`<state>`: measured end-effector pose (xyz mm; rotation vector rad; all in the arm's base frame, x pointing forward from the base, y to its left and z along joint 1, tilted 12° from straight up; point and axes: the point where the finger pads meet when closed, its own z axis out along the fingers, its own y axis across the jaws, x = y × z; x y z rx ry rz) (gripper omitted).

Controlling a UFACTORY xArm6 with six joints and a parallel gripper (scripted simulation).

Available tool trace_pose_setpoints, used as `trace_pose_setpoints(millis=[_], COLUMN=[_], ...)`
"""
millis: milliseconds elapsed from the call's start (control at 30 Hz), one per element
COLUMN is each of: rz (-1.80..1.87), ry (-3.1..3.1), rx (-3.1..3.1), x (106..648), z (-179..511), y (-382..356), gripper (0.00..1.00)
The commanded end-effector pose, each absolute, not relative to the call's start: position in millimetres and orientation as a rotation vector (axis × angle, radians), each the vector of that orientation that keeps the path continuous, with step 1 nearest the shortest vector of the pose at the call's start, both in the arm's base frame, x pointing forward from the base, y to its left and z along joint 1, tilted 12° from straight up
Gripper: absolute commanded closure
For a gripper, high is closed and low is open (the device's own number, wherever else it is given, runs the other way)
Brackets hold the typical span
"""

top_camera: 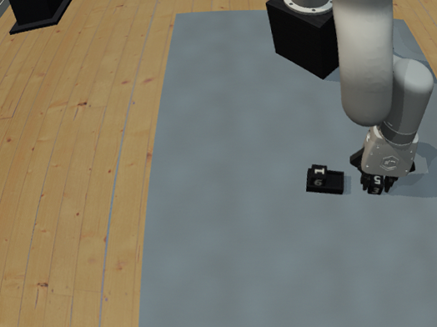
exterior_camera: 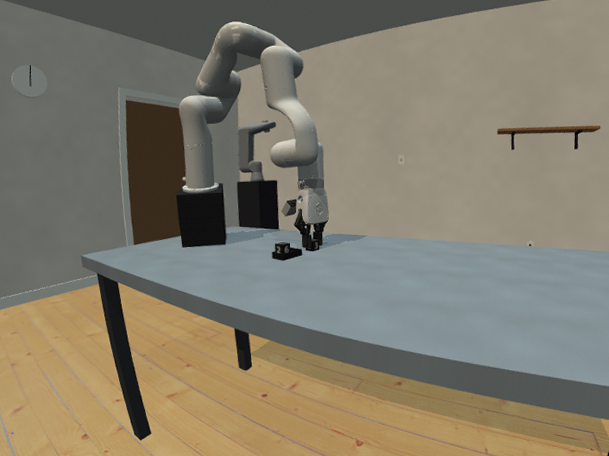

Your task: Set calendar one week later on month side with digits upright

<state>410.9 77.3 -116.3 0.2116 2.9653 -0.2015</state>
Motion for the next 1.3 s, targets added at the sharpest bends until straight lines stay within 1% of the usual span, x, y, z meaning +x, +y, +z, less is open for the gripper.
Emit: trace_pose_setpoints(millis=[0,333,833,1167,1200,1267], rz=[-0.200,-0.200,-0.200,-0.200,-0.200,-0.200], ry=[2.963,2.963,2.963,2.963,2.963,2.963], rx=[0.211,0.211,0.211,0.211,0.211,0.211], x=[412,411,400,398,398,398], z=[-115,-107,-38,-27,-27,-27], y=[78,79,89,91,91,91], gripper=[0.53,0.53,0.53,0.53,0.00,0.00])
